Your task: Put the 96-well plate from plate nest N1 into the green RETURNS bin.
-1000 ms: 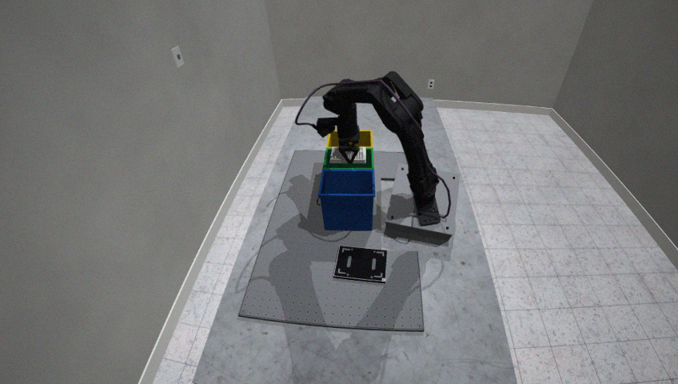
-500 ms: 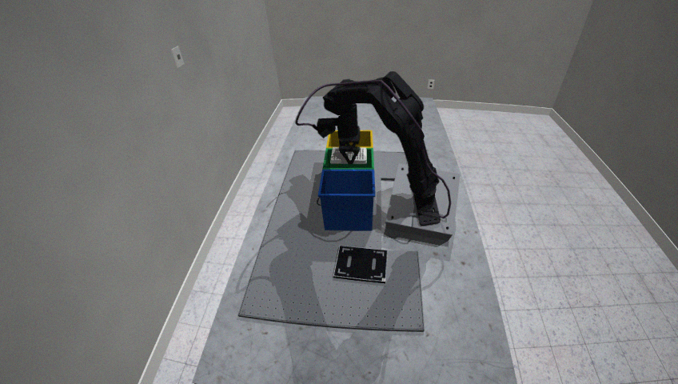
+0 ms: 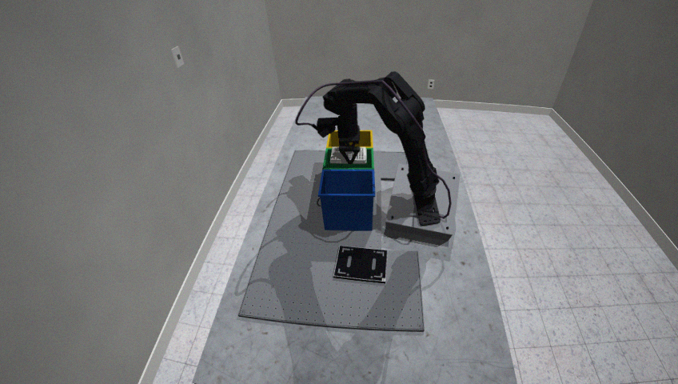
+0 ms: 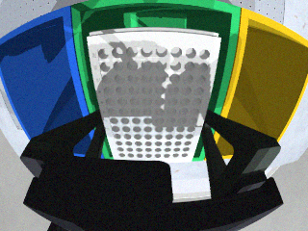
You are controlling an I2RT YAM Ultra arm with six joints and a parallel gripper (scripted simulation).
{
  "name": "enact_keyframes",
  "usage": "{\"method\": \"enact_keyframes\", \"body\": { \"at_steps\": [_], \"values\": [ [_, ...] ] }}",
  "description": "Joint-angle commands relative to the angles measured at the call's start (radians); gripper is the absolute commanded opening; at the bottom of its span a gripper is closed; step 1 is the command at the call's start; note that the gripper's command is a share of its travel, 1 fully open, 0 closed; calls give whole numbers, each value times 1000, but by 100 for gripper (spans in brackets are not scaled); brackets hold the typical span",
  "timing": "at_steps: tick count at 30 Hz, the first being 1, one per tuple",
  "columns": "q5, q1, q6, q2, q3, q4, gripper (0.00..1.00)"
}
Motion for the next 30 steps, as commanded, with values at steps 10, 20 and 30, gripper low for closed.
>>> {"method": "enact_keyframes", "body": {
  "at_steps": [10,20,30],
  "values": [
    [-7,-19,0,-5,36,2,0],
    [-7,-21,-4,4,37,2,0],
    [-6,-22,-8,3,39,2,0]
  ]
}}
